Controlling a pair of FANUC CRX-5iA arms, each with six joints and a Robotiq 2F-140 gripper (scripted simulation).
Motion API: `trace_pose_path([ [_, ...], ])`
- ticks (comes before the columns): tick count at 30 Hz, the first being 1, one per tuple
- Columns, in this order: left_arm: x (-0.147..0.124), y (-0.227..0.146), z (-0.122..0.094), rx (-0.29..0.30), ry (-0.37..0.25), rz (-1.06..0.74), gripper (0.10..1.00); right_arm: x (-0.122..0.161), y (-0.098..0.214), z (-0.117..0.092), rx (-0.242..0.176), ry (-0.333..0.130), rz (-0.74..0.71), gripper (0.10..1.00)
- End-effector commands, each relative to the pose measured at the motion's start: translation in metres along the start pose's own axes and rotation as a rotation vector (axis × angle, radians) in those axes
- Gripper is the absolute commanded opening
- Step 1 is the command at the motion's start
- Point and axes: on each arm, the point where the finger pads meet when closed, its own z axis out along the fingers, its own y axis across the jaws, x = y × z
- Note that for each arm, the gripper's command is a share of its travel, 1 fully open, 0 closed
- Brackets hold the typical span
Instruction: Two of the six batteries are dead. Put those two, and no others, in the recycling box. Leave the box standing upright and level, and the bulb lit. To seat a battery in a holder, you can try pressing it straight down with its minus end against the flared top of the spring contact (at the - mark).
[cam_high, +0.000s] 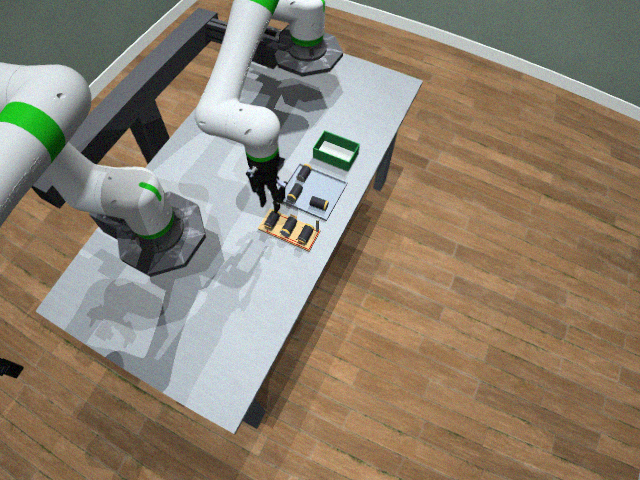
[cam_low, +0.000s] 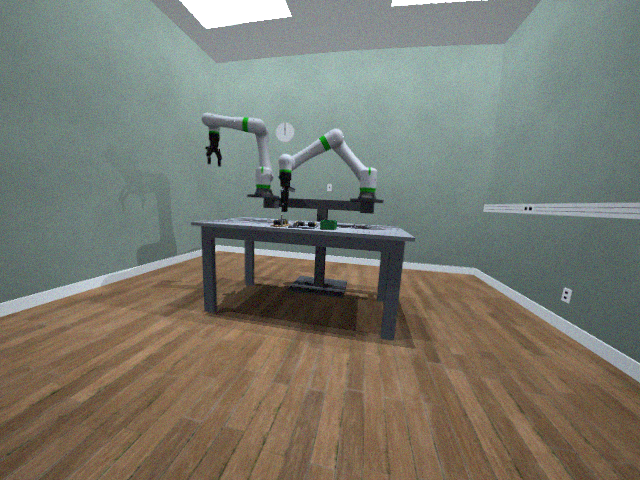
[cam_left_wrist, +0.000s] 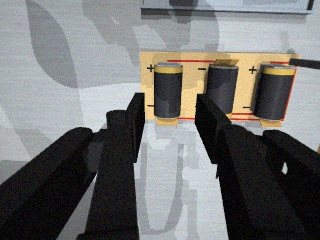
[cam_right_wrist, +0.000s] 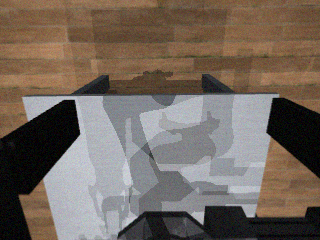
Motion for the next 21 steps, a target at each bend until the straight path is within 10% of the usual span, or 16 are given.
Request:
trace_pose_path([
  [1,-0.002,0.000,0.026,-0.001,-0.004,0.000,0.364,0.000,0.000,-0.001,0.000,0.002,0.000,1.000],
  [21,-0.002,0.000,0.038,-0.001,-0.004,0.000,0.364,0.000,0.000,-0.001,0.000,0.002,0.000,1.000],
])
